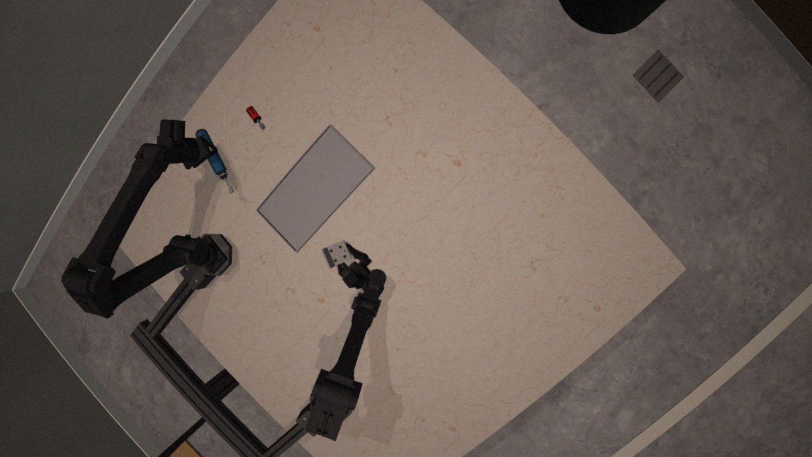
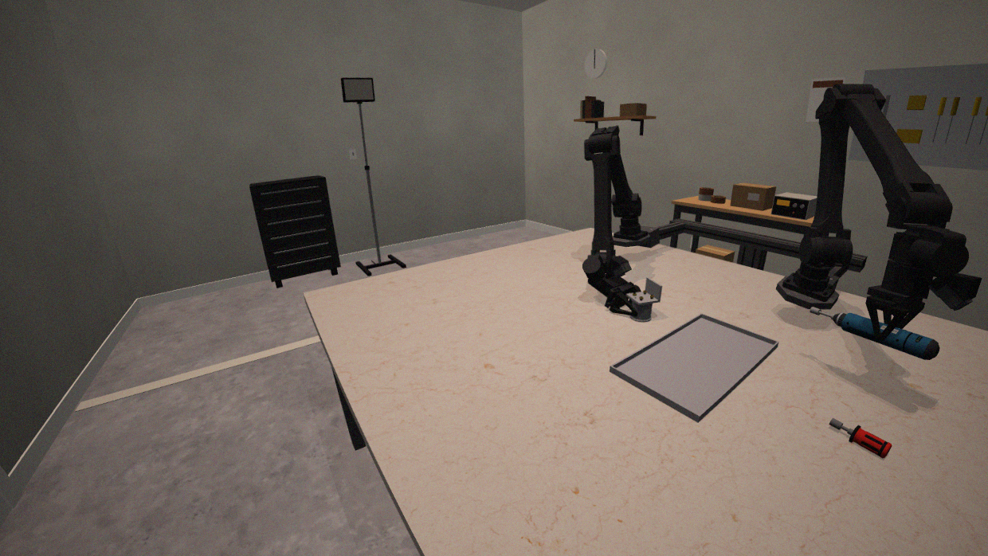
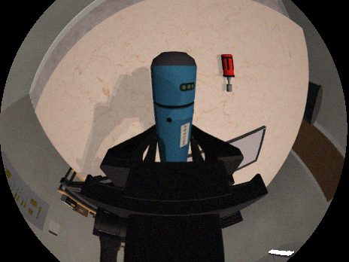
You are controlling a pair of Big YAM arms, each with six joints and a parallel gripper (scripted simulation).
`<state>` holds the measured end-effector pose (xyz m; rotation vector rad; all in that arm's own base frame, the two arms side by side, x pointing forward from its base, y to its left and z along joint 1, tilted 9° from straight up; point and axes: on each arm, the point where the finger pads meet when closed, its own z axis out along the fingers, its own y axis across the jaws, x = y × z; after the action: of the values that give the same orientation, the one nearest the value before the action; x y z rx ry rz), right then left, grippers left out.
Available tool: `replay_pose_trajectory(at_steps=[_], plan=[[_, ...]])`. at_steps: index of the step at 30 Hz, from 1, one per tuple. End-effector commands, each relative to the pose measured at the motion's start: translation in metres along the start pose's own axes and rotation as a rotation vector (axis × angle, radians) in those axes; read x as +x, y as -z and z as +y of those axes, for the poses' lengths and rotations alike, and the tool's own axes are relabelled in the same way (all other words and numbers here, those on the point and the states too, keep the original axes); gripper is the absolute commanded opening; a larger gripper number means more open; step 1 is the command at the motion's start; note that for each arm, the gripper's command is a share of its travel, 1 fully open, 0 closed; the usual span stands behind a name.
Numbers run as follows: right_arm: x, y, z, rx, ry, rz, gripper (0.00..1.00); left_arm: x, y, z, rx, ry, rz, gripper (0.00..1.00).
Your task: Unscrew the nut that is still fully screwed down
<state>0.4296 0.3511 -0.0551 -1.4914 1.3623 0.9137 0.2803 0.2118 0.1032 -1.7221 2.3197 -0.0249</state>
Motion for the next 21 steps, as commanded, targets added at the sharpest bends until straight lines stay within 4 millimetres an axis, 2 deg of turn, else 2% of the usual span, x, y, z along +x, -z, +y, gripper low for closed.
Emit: replay_pose_trajectory(at_steps=[1,9,11,12,14,15,21], plan=[[-0.008,-0.002,-0.007,0.009,0.022,-0.012,0.59,0.002,0.009,-0.019,0.052,-0.082,-0.054,0.42],[-0.008,-0.002,-0.007,0.009,0.022,-0.012,0.59,0.014,0.005,-0.048,0.107,-0.21,-0.107,0.42],[-0.008,-0.002,-0.007,0.009,0.022,-0.012,0.59,0.013,0.006,-0.05,0.111,-0.21,-0.11,0.42],[-0.008,-0.002,-0.007,0.009,0.022,-0.012,0.59,0.004,0.009,-0.047,0.112,-0.189,-0.122,0.42],[-0.008,-0.002,-0.007,0.009,0.022,-0.012,0.59,0.004,0.009,-0.047,0.112,-0.189,-0.122,0.42],[-0.008,-0.002,-0.007,0.009,0.022,-0.012,0.59,0.017,0.004,-0.052,0.117,-0.226,-0.112,0.42],[-0.008,-0.002,-0.007,0.009,0.022,-0.012,0.59,0.03,0.003,-0.073,0.162,-0.319,-0.151,0.42]])
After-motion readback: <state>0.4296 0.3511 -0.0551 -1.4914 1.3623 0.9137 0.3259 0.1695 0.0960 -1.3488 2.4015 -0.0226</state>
